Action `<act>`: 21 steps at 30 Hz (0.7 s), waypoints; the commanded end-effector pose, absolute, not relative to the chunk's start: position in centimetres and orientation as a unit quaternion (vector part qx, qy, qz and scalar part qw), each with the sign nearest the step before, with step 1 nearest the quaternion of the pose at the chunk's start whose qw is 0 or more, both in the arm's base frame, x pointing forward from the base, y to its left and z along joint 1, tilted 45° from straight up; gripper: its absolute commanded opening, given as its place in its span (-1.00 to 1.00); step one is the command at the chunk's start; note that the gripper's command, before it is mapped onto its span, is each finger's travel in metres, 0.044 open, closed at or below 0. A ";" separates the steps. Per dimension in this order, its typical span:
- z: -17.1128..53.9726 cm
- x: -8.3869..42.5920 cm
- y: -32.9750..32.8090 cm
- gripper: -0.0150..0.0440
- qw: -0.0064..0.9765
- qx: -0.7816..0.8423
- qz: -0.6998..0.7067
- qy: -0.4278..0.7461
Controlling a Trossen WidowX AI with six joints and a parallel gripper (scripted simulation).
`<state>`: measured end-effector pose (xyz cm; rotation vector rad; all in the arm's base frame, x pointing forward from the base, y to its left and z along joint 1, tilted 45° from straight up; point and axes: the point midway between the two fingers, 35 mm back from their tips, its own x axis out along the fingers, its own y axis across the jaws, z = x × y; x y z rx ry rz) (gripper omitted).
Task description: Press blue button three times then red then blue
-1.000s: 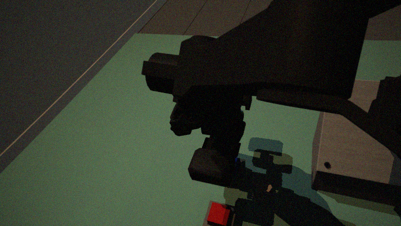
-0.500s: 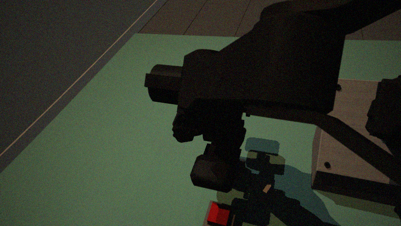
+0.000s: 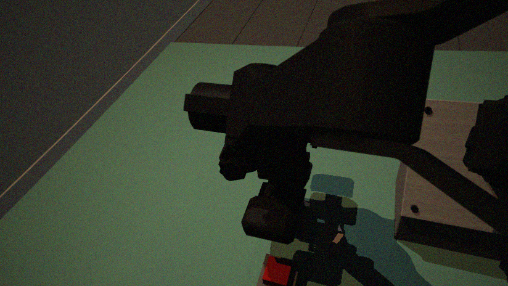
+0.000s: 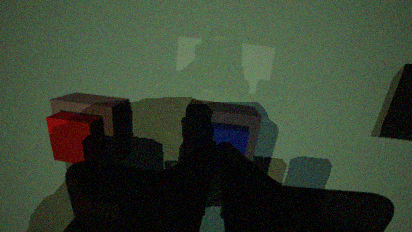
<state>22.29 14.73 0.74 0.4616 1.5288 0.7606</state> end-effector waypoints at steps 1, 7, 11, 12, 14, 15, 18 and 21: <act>0.5 22.0 14.7 -0.42 0.630 0.204 0.331 0.672; 2.1 22.4 13.2 -0.42 0.631 0.203 0.331 0.671; 2.8 22.4 12.5 -0.42 0.630 0.204 0.331 0.673; 2.8 22.4 12.5 -0.42 0.630 0.204 0.331 0.673; 2.8 22.4 12.5 -0.42 0.630 0.204 0.331 0.673; 3.1 22.5 12.6 -0.33 0.631 0.204 0.330 0.672; 7.4 23.2 14.2 -0.07 0.637 0.204 0.328 0.667; 11.9 22.7 15.7 0.20 0.635 0.205 0.329 0.668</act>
